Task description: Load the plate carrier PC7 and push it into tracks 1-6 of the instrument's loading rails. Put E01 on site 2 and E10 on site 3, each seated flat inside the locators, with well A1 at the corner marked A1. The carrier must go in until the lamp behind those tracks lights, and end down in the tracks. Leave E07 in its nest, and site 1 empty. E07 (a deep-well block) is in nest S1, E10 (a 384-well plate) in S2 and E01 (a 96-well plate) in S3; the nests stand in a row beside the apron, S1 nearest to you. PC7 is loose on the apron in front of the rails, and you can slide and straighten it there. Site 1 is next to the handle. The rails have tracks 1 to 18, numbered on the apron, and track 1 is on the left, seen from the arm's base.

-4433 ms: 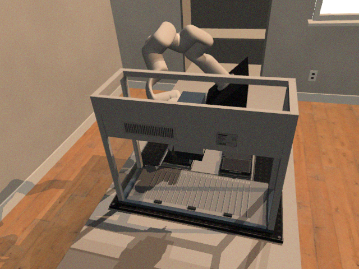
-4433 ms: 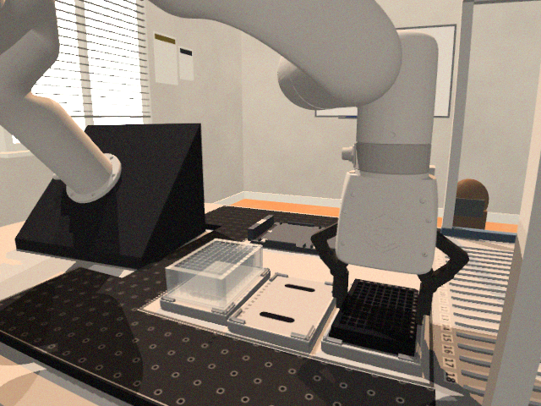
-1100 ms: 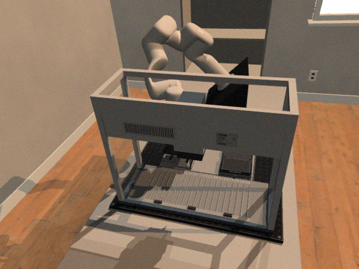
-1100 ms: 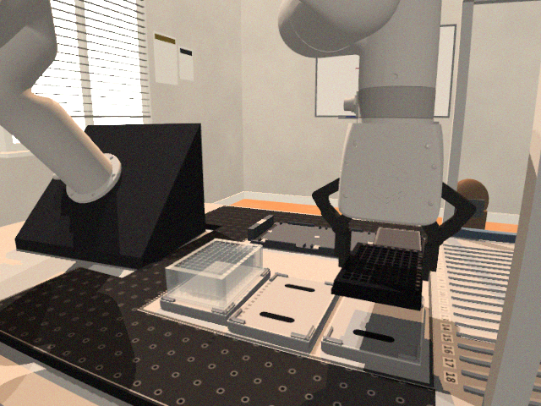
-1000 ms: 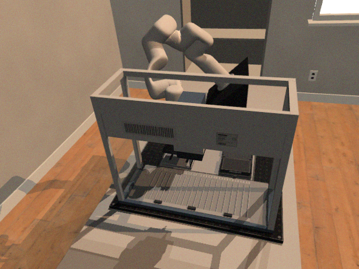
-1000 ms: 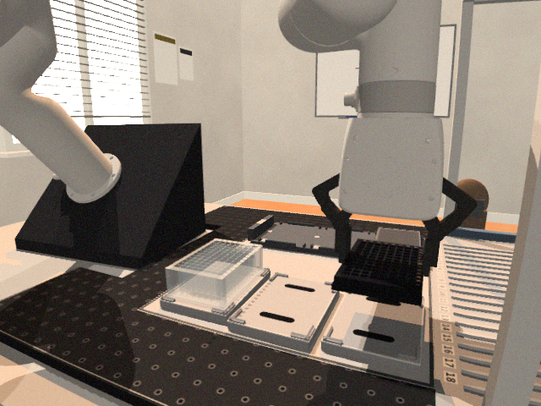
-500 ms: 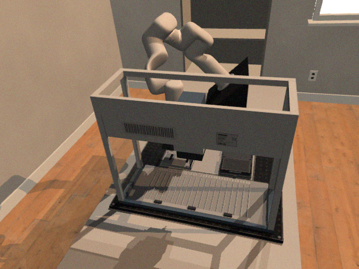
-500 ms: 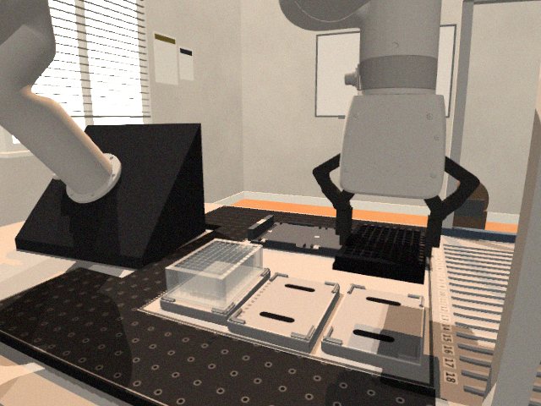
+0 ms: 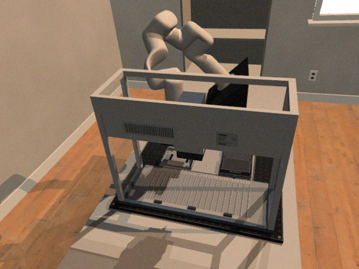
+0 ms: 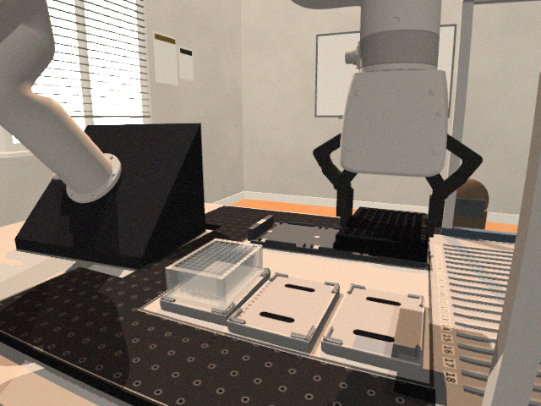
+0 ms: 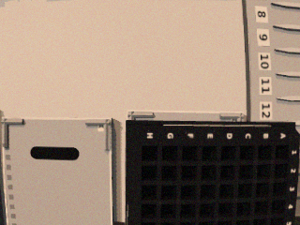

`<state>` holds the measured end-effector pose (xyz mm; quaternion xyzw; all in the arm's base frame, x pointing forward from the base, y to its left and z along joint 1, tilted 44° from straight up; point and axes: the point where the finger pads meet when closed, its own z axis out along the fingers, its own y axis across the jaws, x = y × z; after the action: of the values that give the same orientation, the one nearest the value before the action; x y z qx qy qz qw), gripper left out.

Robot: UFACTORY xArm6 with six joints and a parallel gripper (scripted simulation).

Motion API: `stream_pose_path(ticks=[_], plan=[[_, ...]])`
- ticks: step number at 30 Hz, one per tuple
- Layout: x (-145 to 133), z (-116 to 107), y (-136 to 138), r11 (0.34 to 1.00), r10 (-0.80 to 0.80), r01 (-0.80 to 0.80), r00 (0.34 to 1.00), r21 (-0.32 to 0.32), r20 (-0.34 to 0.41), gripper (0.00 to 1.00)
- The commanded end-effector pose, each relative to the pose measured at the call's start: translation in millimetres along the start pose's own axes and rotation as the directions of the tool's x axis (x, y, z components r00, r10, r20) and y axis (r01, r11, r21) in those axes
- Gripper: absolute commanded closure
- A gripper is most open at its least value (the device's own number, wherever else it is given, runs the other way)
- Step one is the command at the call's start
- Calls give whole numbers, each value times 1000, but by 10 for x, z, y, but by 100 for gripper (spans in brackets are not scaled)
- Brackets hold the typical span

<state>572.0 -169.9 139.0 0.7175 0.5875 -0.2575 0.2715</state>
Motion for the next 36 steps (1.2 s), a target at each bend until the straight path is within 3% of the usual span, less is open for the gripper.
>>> stream_pose_path(ticks=[1, 14, 20, 27, 36], plan=[[-3, -84, 13, 1000, 1, -1, 1000, -4, -1, 100], [-2, -129, 13, 1000, 1, -1, 1000, -4, -1, 100], [276, -127, -101, 980, 200, -200, 980, -4, -2, 100], [507, -126, -196, 933, 360, -360, 933, -3, -3, 100], [924, -125, -366, 785, 619, -619, 785, -2, -4, 100]])
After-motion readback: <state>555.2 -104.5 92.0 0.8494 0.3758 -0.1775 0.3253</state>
